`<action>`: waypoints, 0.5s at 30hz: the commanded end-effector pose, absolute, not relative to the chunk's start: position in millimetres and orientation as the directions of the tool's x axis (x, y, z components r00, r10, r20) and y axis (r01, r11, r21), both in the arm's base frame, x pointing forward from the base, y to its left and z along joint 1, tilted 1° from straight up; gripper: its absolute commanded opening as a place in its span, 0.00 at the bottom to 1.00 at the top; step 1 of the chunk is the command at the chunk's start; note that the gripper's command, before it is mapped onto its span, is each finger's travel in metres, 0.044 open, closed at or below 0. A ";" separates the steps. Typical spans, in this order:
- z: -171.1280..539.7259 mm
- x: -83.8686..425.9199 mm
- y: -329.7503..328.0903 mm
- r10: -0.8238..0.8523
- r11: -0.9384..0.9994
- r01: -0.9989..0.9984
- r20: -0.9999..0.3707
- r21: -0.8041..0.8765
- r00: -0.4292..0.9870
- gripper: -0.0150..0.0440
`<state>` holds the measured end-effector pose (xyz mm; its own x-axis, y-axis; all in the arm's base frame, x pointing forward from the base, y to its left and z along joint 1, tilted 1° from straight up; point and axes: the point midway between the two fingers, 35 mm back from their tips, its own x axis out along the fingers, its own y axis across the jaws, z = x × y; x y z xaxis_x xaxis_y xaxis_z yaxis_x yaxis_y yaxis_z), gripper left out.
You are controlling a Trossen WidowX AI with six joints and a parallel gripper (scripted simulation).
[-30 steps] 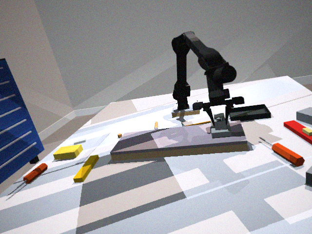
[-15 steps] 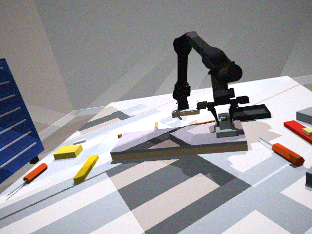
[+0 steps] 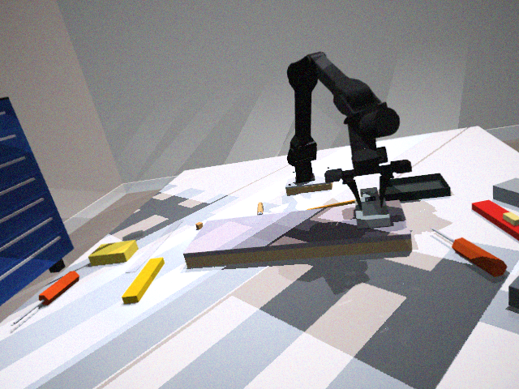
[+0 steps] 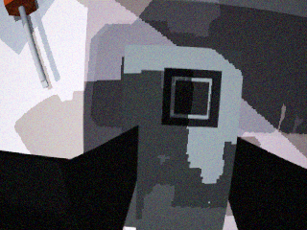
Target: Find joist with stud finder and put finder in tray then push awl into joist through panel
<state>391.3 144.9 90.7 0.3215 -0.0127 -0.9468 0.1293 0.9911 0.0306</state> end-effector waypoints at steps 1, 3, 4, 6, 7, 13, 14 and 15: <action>89.8 390.4 137.5 -0.014 0.991 0.130 -0.948 0.029 0.319 0.25; 89.7 390.0 134.5 -0.014 0.991 0.130 -0.948 0.029 0.319 0.25; 89.6 389.8 132.9 -0.014 0.991 0.130 -0.948 0.029 0.319 0.25; 89.5 389.4 129.9 -0.015 0.991 0.130 -0.948 0.029 0.319 0.25; 89.5 389.2 128.3 -0.015 0.991 0.130 -0.948 0.028 0.319 0.25; 89.1 388.0 119.1 -0.015 0.991 0.130 -0.948 0.028 0.319 0.25; 89.1 387.8 117.6 -0.016 0.991 0.130 -0.948 0.028 0.319 0.25; 89.0 387.6 116.1 -0.016 0.991 0.130 -0.948 0.027 0.319 0.25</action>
<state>388.7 121.7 89.9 0.3215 -0.0148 -0.9468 0.1299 0.9911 0.0286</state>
